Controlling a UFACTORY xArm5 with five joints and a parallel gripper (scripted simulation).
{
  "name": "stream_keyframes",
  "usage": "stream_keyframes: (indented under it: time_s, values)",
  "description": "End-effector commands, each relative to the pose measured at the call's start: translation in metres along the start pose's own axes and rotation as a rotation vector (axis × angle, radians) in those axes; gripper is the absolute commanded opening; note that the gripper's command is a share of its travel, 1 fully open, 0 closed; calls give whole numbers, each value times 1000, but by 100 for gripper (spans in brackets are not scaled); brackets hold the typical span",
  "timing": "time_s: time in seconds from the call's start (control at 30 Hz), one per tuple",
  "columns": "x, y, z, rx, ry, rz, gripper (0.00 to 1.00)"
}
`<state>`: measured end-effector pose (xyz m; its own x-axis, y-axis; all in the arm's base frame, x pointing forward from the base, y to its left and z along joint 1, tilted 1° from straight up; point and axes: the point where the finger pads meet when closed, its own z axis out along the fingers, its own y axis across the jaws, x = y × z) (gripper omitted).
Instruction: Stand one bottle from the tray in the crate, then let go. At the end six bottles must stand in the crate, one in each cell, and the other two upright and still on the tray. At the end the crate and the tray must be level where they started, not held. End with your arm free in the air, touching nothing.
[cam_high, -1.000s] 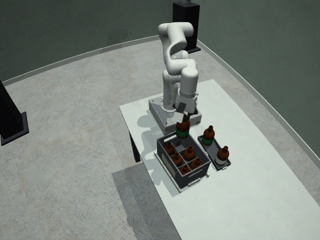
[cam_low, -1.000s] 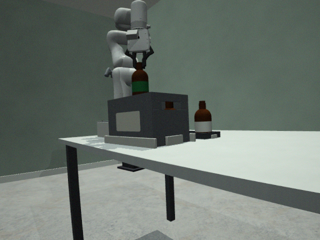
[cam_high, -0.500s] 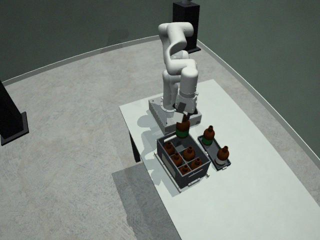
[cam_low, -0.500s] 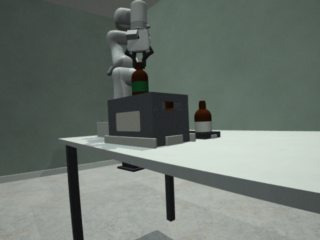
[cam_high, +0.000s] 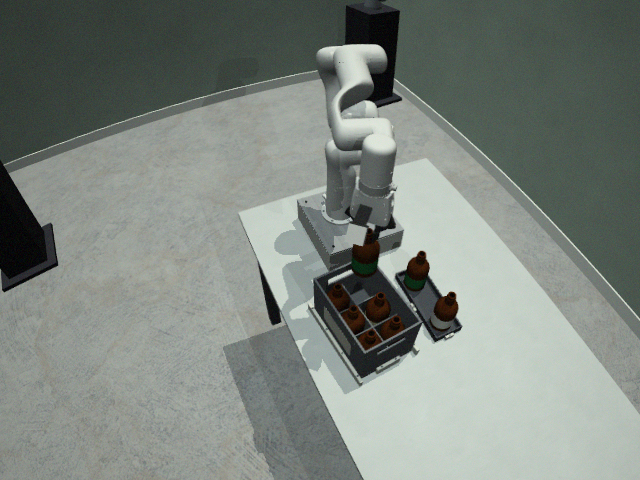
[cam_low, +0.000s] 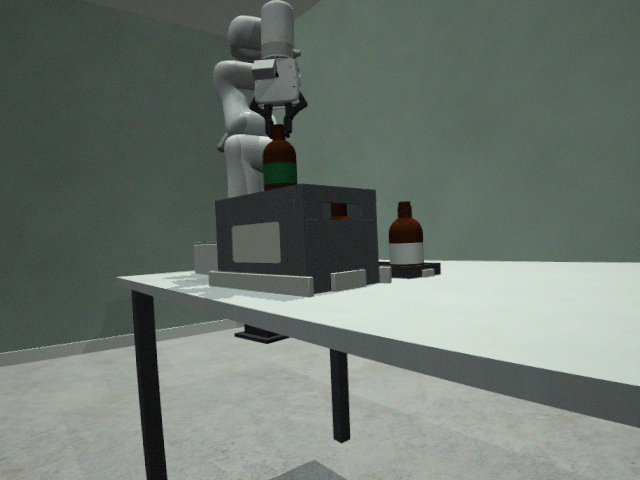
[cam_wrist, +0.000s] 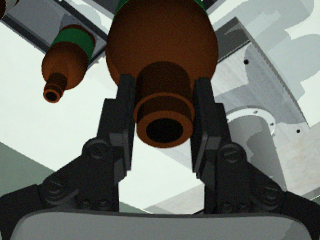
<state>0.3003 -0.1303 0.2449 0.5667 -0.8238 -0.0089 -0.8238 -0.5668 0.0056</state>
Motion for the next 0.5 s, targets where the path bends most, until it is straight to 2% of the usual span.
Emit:
stream_keyframes:
  time_s: [0.0,0.47]
  values:
    - [1,0,-1,2,3,0,0]
    - [1,0,6,2,3,0,0]
